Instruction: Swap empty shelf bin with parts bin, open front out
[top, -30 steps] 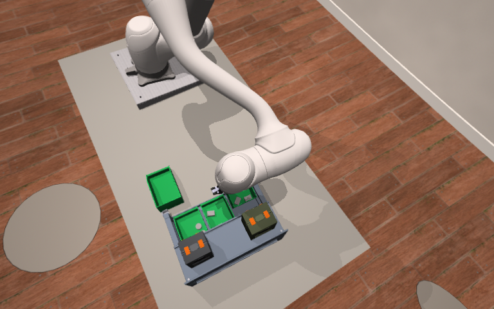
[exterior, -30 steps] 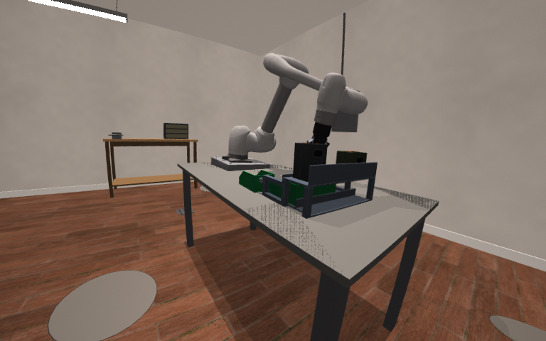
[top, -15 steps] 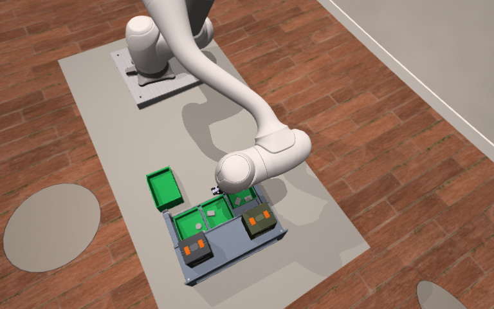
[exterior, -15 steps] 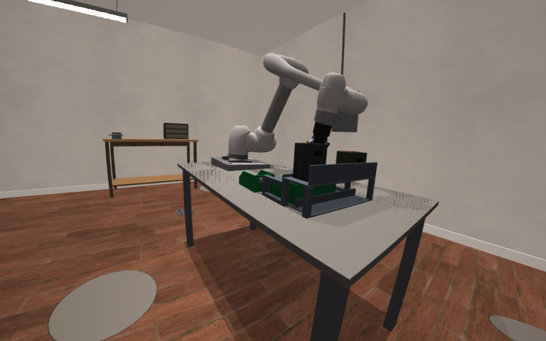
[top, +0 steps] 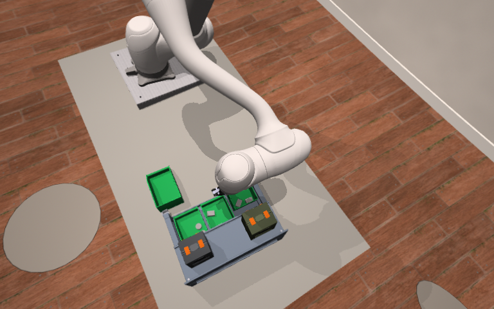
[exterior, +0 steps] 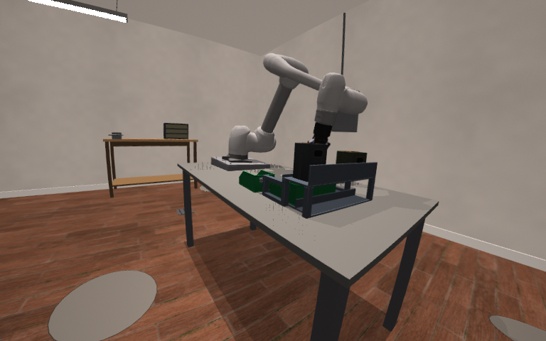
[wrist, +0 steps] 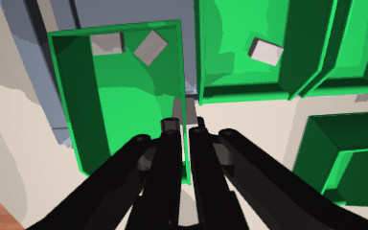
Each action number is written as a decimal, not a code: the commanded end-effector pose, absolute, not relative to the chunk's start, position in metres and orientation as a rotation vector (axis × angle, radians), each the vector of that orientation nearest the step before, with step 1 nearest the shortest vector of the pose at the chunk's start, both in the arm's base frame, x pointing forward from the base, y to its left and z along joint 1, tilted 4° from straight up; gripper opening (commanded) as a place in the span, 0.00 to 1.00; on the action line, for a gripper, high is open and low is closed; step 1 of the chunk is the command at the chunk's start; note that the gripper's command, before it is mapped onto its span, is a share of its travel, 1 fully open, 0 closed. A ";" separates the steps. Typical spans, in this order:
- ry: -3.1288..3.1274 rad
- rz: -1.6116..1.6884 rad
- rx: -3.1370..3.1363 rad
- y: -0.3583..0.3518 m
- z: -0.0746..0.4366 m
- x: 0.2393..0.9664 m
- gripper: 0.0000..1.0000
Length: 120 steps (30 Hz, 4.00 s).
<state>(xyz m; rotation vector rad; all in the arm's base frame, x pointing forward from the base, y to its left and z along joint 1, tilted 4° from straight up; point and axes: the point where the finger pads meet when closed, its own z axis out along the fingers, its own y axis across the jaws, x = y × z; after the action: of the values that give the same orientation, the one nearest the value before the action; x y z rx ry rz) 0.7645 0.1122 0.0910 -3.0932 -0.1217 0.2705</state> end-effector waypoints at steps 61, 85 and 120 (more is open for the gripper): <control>-0.121 0.209 -3.096 0.113 0.089 0.778 0.10; -0.120 0.174 -3.098 0.114 0.089 0.790 0.10; -0.120 0.137 -3.099 0.114 0.087 0.790 0.10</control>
<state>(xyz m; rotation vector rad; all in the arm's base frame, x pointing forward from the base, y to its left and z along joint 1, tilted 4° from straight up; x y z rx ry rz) 0.7905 0.1143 0.0872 -3.0985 -0.1197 0.1488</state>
